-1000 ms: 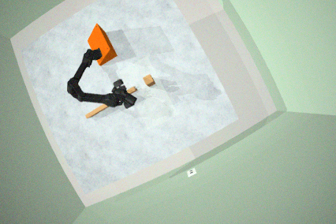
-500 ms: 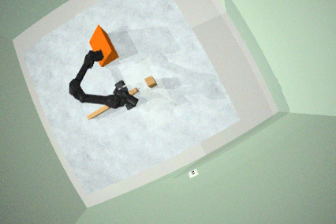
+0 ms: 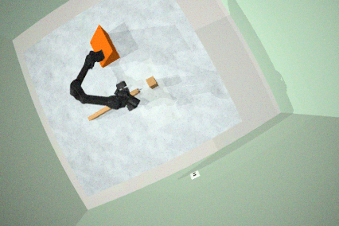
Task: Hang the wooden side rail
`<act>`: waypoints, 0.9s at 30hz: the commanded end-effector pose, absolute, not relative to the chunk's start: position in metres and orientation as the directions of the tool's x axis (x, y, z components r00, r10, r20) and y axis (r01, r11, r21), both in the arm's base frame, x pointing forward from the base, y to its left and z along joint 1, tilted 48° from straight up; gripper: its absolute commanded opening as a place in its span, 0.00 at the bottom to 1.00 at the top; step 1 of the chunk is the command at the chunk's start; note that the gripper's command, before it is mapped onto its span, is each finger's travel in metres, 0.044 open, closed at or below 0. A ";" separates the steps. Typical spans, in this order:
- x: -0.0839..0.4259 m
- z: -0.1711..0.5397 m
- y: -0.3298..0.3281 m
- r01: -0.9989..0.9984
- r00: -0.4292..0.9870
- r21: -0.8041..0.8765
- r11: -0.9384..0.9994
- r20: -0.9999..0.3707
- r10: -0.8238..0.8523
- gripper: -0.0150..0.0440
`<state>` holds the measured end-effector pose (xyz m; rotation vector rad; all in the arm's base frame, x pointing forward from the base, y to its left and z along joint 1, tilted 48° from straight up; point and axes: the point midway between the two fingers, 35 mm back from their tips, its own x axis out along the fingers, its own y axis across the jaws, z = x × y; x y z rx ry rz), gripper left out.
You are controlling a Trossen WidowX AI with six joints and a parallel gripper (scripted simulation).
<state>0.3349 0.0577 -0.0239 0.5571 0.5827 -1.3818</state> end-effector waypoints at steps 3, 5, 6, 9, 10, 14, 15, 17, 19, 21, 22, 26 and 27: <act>0.337 -0.023 0.062 0.993 0.105 0.032 0.114 -0.676 -0.729 0.25; 0.337 -0.023 0.062 0.993 0.105 0.032 0.114 -0.676 -0.729 0.25; 0.337 -0.023 0.062 0.993 0.105 0.032 0.114 -0.676 -0.729 0.25; 0.337 -0.023 0.062 0.993 0.105 0.032 0.114 -0.676 -0.729 0.25; 0.337 -0.023 0.062 0.993 0.105 0.032 0.114 -0.676 -0.729 0.25; 0.338 -0.023 0.063 0.993 0.105 0.032 0.114 -0.676 -0.729 0.25; 0.338 -0.023 0.063 0.993 0.105 0.032 0.114 -0.676 -0.729 0.25; 0.338 -0.023 0.063 0.993 0.105 0.032 0.114 -0.676 -0.729 0.25; 0.338 -0.023 0.063 0.993 0.105 0.032 0.114 -0.676 -0.729 0.25; 0.338 -0.024 0.064 0.993 0.105 0.032 0.114 -0.676 -0.729 0.25; 0.338 -0.024 0.064 0.993 0.105 0.032 0.114 -0.676 -0.729 0.25; 0.339 -0.024 0.064 0.993 0.105 0.032 0.114 -0.676 -0.729 0.25; 0.339 -0.024 0.064 0.993 0.105 0.032 0.114 -0.676 -0.729 0.25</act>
